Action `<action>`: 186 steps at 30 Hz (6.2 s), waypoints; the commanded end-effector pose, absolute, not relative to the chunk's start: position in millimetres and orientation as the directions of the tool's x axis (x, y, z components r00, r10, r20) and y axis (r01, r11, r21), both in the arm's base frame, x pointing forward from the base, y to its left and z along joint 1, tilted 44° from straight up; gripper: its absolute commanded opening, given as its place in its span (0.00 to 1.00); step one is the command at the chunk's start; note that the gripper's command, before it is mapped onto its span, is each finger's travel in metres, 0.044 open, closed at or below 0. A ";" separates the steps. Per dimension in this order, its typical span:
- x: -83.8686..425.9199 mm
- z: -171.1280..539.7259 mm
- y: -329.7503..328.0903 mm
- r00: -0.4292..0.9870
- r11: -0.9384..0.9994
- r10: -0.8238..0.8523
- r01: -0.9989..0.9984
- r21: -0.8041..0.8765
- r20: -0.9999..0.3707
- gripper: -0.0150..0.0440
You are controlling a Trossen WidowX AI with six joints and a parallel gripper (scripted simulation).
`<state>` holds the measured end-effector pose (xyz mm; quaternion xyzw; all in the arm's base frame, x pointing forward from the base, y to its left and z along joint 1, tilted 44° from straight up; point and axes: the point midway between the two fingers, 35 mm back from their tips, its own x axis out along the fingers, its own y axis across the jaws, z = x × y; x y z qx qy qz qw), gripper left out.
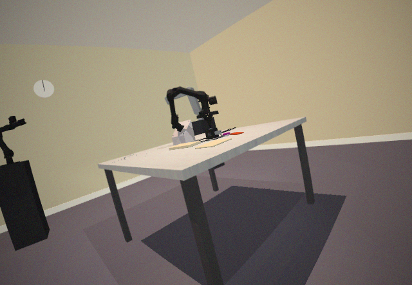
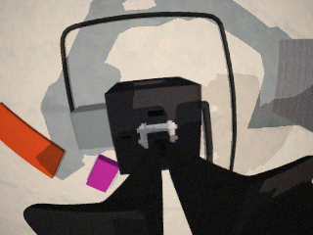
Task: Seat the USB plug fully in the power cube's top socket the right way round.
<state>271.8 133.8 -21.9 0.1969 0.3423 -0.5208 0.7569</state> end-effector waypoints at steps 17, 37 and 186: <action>268.8 -12.4 143.0 0.222 0.377 -0.652 0.924 -0.057 -0.726 0.25; 266.0 -3.6 150.9 0.222 0.378 -0.652 0.924 -0.057 -0.725 0.25; 266.5 -6.2 148.8 0.222 -0.377 -0.649 -0.925 0.054 -0.728 0.25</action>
